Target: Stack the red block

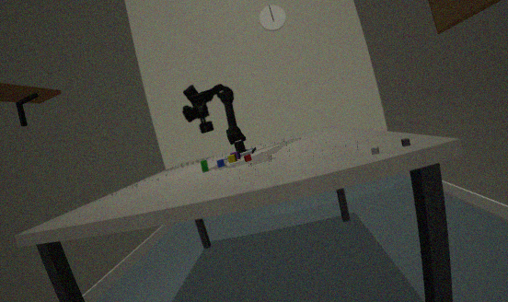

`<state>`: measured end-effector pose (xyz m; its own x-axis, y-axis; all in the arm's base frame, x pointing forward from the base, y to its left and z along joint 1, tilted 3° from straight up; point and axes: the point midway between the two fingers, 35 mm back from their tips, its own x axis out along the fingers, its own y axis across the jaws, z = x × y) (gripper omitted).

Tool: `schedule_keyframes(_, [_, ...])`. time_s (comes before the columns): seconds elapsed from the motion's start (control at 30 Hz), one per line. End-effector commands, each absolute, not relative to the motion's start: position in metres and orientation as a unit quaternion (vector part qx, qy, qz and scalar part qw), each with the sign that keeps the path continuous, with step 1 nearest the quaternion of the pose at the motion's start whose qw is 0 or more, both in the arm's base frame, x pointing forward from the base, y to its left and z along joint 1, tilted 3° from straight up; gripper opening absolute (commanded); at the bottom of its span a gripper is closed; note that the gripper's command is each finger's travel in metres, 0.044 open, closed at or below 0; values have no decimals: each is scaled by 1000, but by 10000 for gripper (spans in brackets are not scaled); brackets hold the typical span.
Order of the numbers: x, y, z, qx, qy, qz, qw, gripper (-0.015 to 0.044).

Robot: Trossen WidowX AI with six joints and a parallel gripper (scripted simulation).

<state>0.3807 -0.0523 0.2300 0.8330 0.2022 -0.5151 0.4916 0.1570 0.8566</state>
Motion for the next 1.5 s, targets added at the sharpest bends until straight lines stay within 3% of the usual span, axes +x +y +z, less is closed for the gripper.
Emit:
schedule_keyframes(0.0, [388,-33,209,549,338,-105,757,440])
schedule_keyframes(0.43, [383,30,145,194,555,-31,808,440])
schedule_keyframes(0.8, [358,78,110,-143,679,123,710,440])
schedule_keyframes(1.47, [358,80,69,-163,683,135,699,440])
